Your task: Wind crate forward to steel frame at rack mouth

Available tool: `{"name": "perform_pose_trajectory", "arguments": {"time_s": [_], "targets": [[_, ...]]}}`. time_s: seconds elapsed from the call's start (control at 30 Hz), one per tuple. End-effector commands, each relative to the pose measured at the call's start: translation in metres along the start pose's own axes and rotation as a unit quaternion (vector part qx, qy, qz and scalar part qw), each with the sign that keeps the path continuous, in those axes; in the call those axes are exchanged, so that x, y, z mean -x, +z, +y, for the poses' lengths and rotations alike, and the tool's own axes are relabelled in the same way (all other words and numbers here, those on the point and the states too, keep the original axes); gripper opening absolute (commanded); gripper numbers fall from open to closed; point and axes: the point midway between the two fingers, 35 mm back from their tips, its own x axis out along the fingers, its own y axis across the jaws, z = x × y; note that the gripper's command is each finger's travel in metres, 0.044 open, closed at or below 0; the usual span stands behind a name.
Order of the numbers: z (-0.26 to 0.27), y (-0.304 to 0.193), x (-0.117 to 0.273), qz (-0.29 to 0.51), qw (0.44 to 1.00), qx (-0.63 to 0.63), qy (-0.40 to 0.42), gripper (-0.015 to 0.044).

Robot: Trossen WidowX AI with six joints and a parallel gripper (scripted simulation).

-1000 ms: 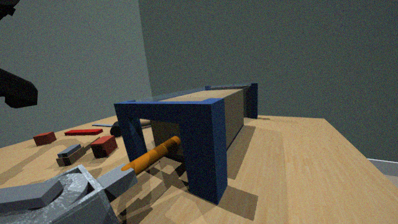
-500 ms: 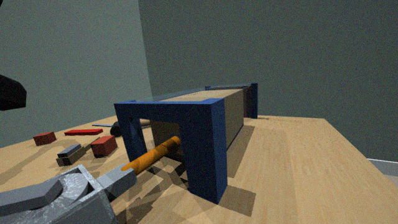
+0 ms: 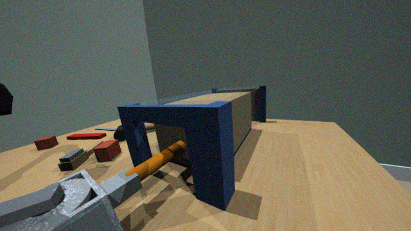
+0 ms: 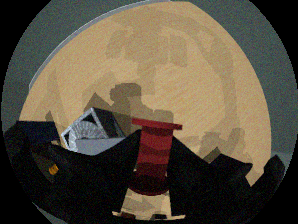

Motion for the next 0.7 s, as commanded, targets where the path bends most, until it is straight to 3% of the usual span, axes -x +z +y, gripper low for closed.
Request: {"name": "perform_pose_trajectory", "arguments": {"time_s": [0.0, 0.67], "targets": [[0.005, 0.010, -0.006, -0.007, 1.000, -0.003, 0.001, 0.0000], [0.018, 0.029, -0.014, -0.008, 1.000, -0.004, 0.002, 0.0000]]}}
